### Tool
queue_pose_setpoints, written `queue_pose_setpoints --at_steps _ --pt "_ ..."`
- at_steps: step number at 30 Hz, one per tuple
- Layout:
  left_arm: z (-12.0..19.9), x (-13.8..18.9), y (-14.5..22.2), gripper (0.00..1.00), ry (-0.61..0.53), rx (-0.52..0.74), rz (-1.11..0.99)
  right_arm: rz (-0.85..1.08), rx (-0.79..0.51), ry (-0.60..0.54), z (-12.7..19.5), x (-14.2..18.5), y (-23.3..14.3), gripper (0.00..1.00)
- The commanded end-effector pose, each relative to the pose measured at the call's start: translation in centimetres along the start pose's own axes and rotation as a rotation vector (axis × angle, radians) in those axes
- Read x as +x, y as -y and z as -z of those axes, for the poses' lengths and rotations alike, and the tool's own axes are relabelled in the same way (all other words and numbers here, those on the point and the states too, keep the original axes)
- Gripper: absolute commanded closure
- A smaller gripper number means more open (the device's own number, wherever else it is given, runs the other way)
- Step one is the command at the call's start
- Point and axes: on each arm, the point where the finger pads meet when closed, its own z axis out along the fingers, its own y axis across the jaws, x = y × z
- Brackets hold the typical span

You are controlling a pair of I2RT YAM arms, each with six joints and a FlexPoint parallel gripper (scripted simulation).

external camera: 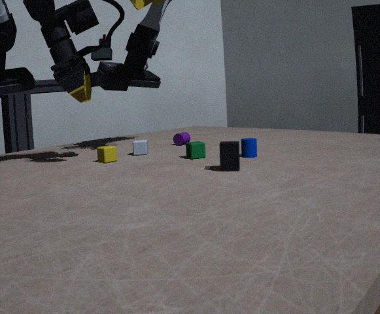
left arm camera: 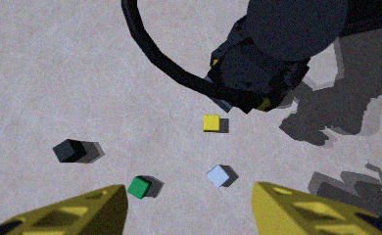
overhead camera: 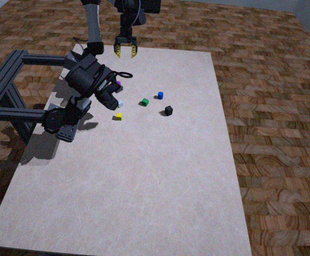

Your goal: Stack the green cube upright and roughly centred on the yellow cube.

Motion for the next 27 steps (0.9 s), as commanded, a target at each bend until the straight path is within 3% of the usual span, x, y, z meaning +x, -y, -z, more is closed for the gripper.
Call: queue_pose_setpoints --at_steps 1,8,17,19,27 --pt "2.9 0.0 3.6 0.39 -0.022 0.162 -0.114 0.018 -0.009 0.000 0.0 -1.5 0.0 0.42" --pt "5.2 -0.9 4.0 0.39 0.028 0.152 -0.177 0.088 -0.014 -0.081 -1.1 -4.7 0.1 0.42" --pt "5.2 -1.1 3.5 0.39 0.032 0.127 -0.172 0.177 -0.031 -0.217 -5.2 -11.1 0.6 0.42" --pt "5.2 -1.1 3.5 0.39 0.032 0.127 -0.172 0.177 -0.031 -0.217 -5.2 -11.1 0.6 0.42" --pt "5.3 -1.3 3.7 0.39 0.042 0.137 -0.183 0.224 -0.055 -0.326 -11.3 -15.5 1.3 0.42"
